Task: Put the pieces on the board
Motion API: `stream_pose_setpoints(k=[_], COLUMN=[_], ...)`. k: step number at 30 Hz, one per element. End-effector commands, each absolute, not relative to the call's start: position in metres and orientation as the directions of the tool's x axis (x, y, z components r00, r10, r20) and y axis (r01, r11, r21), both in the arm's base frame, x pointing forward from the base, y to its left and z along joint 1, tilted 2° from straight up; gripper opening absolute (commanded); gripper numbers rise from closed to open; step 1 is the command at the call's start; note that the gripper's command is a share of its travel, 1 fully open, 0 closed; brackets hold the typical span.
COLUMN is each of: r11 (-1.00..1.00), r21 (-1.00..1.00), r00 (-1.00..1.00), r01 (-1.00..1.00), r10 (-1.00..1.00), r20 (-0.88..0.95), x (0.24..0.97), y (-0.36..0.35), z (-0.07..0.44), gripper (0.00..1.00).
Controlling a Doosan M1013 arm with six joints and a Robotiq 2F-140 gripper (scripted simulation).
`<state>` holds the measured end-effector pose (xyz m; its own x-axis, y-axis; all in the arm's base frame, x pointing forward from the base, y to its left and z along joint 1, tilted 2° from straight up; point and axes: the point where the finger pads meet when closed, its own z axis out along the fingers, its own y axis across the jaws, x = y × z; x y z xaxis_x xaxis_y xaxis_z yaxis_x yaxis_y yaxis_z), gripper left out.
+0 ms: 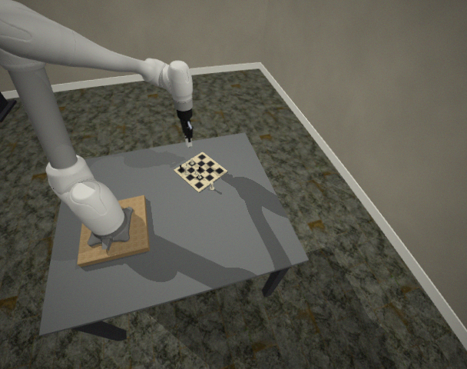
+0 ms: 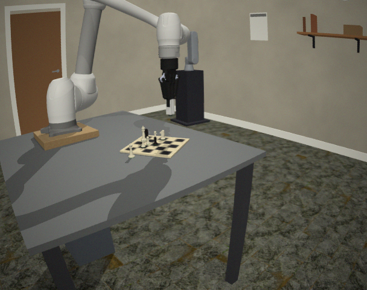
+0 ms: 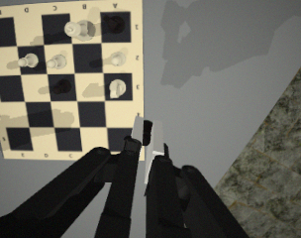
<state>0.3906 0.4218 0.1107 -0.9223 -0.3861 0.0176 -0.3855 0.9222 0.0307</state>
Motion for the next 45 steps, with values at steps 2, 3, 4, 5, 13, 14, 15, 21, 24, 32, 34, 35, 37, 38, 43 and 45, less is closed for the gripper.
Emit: stream_pose_setpoints(k=[2, 3, 4, 5, 13, 14, 15, 21, 24, 32, 34, 35, 37, 38, 43, 45], r11=[0.840, 0.840, 0.840, 0.840, 0.804, 0.804, 0.804, 0.804, 0.804, 0.804, 0.804, 0.804, 0.804, 0.804, 0.804, 0.804], r21=[0.038, 0.038, 0.038, 0.038, 0.039, 0.039, 0.039, 0.039, 0.039, 0.039, 0.039, 0.039, 0.039, 0.039, 0.039, 0.039], r00=[-0.841, -0.841, -0.841, -0.841, -0.804, -0.804, -0.804, -0.804, -0.804, -0.804, -0.804, -0.804, -0.804, -0.804, -0.804, -0.804], r01=[-0.541, -0.541, -0.541, -0.541, -0.593, -0.593, -0.593, -0.593, -0.593, -0.593, -0.593, -0.593, -0.593, -0.593, -0.593, -0.593], r10=[-0.541, -0.541, -0.541, -0.541, -0.594, -0.594, -0.594, -0.594, -0.594, -0.594, -0.594, -0.594, -0.594, -0.594, -0.594, -0.594], r20=[0.011, 0.011, 0.011, 0.011, 0.009, 0.009, 0.009, 0.009, 0.009, 0.009, 0.009, 0.009, 0.009, 0.009, 0.009, 0.009], x=[0.390, 0.390, 0.390, 0.390, 0.387, 0.387, 0.387, 0.387, 0.387, 0.387, 0.386, 0.386, 0.386, 0.386, 0.386, 0.385], y=[0.350, 0.350, 0.350, 0.350, 0.324, 0.324, 0.324, 0.324, 0.324, 0.325, 0.325, 0.325, 0.325, 0.325, 0.326, 0.326], z=[0.113, 0.113, 0.113, 0.113, 0.113, 0.113, 0.113, 0.112, 0.111, 0.086, 0.076, 0.072, 0.062, 0.062, 0.043, 0.035], gripper=[0.00, 0.00, 0.00, 0.00, 0.00, 0.00, 0.00, 0.00, 0.00, 0.00, 0.00, 0.00, 0.00, 0.00, 0.00, 0.00])
